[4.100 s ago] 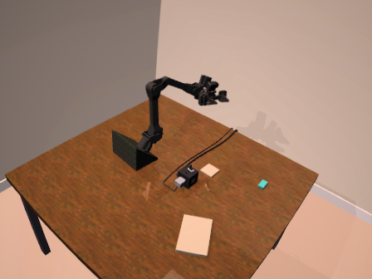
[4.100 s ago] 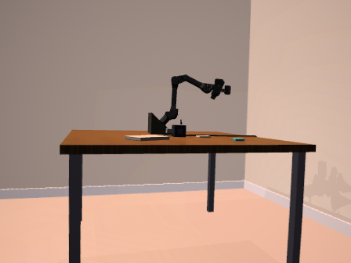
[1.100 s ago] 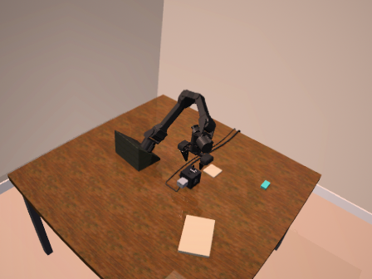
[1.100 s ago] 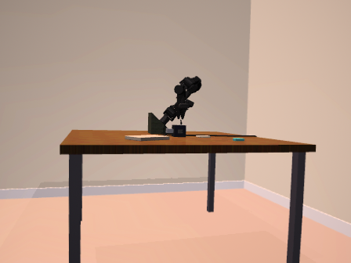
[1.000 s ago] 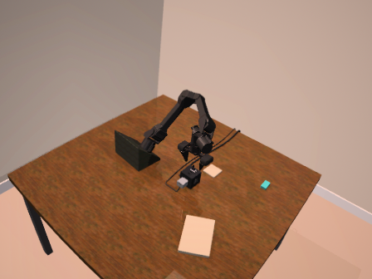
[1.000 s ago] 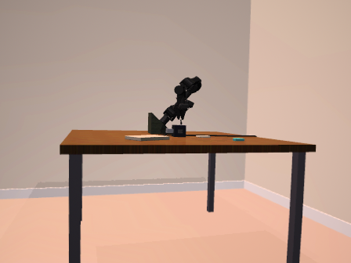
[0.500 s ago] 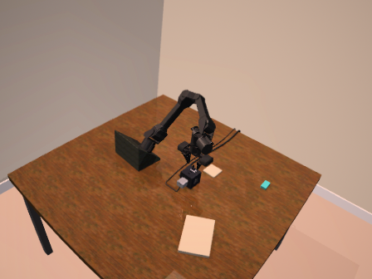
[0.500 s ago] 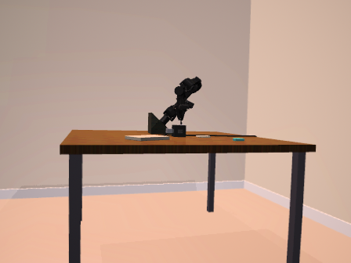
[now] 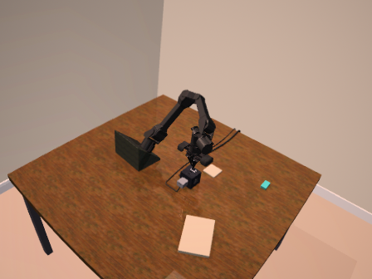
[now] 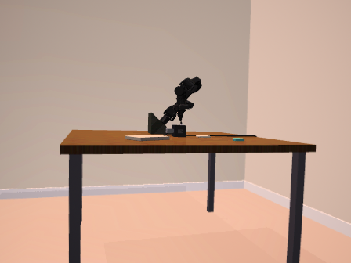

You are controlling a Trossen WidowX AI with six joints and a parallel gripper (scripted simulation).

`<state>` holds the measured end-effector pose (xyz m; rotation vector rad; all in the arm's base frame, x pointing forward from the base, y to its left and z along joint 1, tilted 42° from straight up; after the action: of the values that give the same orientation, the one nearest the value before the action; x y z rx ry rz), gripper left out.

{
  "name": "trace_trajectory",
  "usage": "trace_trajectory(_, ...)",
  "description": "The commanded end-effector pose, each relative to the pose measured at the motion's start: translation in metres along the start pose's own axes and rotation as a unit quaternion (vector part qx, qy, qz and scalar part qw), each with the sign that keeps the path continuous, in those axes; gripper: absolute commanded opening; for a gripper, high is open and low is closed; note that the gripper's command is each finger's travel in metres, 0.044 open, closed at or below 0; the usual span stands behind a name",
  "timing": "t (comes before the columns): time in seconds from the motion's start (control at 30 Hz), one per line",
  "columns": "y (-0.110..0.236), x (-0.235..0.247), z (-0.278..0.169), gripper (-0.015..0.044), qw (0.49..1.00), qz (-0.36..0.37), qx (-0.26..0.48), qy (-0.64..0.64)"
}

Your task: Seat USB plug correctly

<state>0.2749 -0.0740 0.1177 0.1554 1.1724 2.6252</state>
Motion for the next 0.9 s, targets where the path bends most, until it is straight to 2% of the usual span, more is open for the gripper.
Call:
trace_trajectory(0.0, 0.000, 0.000, 0.000, 0.0000, 1.000, 0.000, 0.000, 0.000)
trace_trajectory(0.87, 0.010, 0.000, 0.000, 0.0000, 1.000, 0.000, 0.000, 0.000)
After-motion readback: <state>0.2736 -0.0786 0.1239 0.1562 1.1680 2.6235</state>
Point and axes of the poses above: the point midway between the two fingers, 35 mm back from their tips, its own y axis back along the fingers, its own x axis across the jaws, z = x × y, the point moved 2 cm from there along y, back along the fingers, and after that the axes turned 4 degrees about -y, right-handed, at the moved point
